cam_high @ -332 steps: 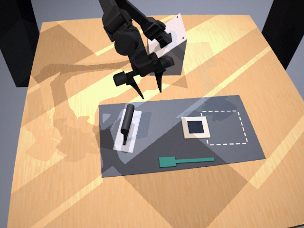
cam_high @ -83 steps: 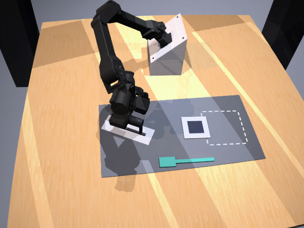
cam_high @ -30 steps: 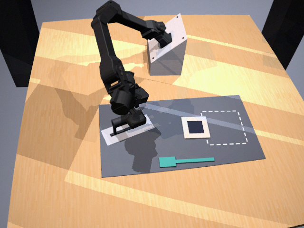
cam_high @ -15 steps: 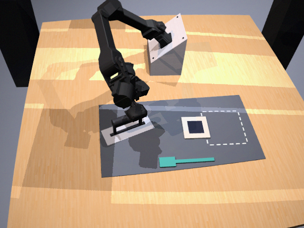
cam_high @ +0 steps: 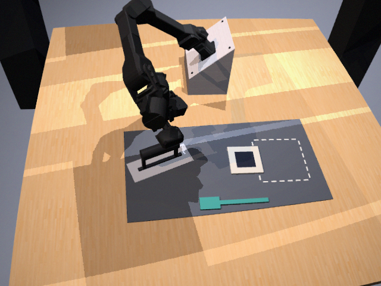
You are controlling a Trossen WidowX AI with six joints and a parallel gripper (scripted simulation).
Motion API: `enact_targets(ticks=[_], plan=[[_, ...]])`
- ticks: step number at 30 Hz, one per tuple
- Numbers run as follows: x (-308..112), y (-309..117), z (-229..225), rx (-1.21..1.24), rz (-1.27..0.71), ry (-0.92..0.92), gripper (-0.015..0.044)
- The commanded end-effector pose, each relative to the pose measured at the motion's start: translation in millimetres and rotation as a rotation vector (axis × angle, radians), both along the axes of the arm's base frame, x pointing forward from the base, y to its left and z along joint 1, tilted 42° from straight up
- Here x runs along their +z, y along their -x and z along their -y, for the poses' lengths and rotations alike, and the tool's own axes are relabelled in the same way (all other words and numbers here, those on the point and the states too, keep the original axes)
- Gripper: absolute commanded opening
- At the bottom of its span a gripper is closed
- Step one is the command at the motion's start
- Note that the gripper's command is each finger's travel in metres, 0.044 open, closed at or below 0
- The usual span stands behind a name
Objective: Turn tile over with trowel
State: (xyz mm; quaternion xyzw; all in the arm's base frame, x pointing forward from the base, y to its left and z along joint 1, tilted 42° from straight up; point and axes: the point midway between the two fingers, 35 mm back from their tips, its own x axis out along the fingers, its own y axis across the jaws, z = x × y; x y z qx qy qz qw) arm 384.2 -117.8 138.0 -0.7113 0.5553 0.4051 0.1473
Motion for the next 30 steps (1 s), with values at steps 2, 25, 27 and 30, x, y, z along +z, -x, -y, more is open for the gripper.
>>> enact_targets(ticks=[2,25,27,30], plan=[[-1.3,0.4,-0.1,-0.047,0.06,-0.025,0.03],[-13.5,3.4,8.0,-0.519,0.572,-0.263,0.03],[-14.1,3.7,9.0,-0.566,0.617,-0.287,0.03],[-14.9,4.1,10.4,-0.637,0.684,-0.324,0.03]])
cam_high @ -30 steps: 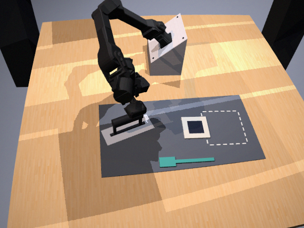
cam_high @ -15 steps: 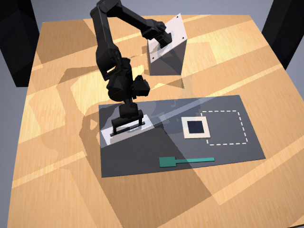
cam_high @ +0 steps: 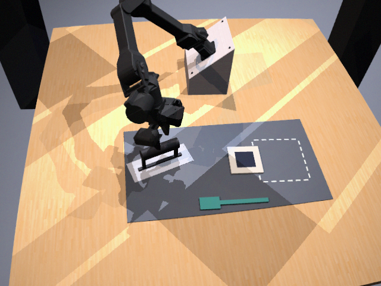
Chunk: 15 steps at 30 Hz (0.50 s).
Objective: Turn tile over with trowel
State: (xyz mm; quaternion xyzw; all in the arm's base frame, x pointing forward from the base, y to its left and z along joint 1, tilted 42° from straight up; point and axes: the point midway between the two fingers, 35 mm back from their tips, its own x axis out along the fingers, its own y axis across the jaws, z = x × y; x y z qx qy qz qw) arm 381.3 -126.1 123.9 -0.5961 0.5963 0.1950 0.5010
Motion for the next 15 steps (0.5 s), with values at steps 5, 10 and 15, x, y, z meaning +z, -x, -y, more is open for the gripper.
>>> enact_targets(ticks=[5,10,15], plan=[[-1.9,1.6,3.8,-0.192,0.187,-0.11,0.03],[-3.2,0.8,3.8,-0.267,0.26,-0.144,0.03],[-3.0,0.1,4.7,-0.326,0.32,-0.172,0.03]])
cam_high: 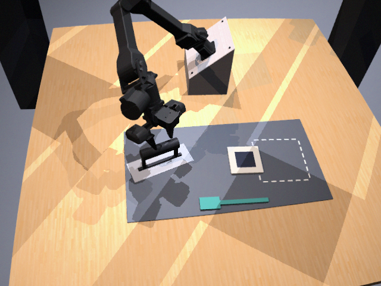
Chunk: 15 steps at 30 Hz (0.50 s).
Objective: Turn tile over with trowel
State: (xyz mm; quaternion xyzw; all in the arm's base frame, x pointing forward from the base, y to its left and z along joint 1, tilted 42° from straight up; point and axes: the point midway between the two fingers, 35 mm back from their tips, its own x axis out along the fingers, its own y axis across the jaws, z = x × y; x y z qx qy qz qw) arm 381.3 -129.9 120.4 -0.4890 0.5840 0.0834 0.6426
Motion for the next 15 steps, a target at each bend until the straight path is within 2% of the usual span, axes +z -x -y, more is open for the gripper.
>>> enact_targets(ticks=[1,4,15], plan=[[3.7,-0.1,3.6,-0.044,0.055,-0.02,0.03],[22.6,-0.4,18.6,-0.043,0.108,0.0,0.03],[13.8,5.0,22.2,-0.264,0.305,-0.168,0.03]])
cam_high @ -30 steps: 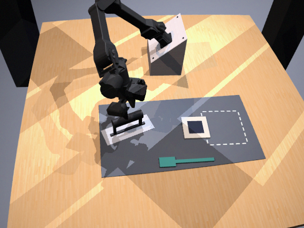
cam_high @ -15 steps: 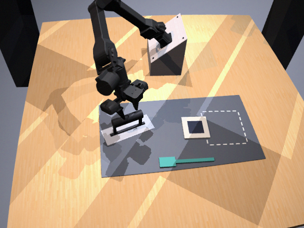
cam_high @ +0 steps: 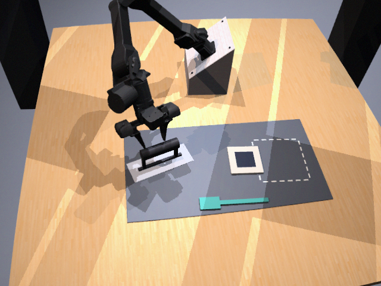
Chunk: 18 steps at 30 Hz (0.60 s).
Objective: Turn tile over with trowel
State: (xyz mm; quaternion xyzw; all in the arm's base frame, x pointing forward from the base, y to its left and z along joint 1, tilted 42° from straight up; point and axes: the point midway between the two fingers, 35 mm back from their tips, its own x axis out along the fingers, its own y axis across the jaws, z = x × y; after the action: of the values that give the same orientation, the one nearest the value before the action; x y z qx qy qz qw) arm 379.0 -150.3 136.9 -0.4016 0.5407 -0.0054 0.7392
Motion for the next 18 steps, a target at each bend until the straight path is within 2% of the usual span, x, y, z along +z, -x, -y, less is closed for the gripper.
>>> enact_targets(ticks=[1,18], plan=[[-3.7,3.4,2.0,-0.091,0.085,-0.078,0.03],[-18.2,14.7,3.2,-0.446,0.393,-0.417,0.03]])
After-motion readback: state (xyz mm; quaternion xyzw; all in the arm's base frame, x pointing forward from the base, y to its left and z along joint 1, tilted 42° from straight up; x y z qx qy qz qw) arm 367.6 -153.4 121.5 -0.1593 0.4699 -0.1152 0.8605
